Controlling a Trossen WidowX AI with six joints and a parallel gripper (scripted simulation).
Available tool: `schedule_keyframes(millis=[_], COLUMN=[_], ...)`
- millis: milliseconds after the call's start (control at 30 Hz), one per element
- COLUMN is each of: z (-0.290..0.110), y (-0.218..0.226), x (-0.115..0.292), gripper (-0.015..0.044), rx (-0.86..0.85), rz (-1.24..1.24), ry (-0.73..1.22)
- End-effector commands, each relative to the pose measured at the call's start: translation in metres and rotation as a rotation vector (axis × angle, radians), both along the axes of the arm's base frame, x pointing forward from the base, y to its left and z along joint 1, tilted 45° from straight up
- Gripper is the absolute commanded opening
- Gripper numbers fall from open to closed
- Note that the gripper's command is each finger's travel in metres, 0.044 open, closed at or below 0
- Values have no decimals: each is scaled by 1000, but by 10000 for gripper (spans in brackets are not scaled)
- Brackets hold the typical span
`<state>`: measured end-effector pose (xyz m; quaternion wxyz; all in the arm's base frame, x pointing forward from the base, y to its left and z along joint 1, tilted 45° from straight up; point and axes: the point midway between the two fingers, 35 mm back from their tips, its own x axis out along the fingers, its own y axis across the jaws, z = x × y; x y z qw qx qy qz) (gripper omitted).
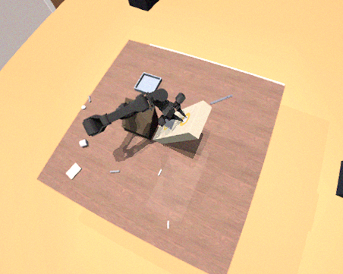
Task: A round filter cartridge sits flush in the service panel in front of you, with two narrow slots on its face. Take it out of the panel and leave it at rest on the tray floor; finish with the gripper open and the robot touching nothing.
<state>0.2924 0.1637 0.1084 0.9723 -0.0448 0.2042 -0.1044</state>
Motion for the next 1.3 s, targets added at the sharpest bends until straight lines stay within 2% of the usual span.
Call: schedule_keyframes(millis=[0, 1267], z=[-1, -3], y=[0, -2], x=[0, 2], gripper=[111, 111], rx=[-3, -3], rz=[3, 3], ry=[3, 3])
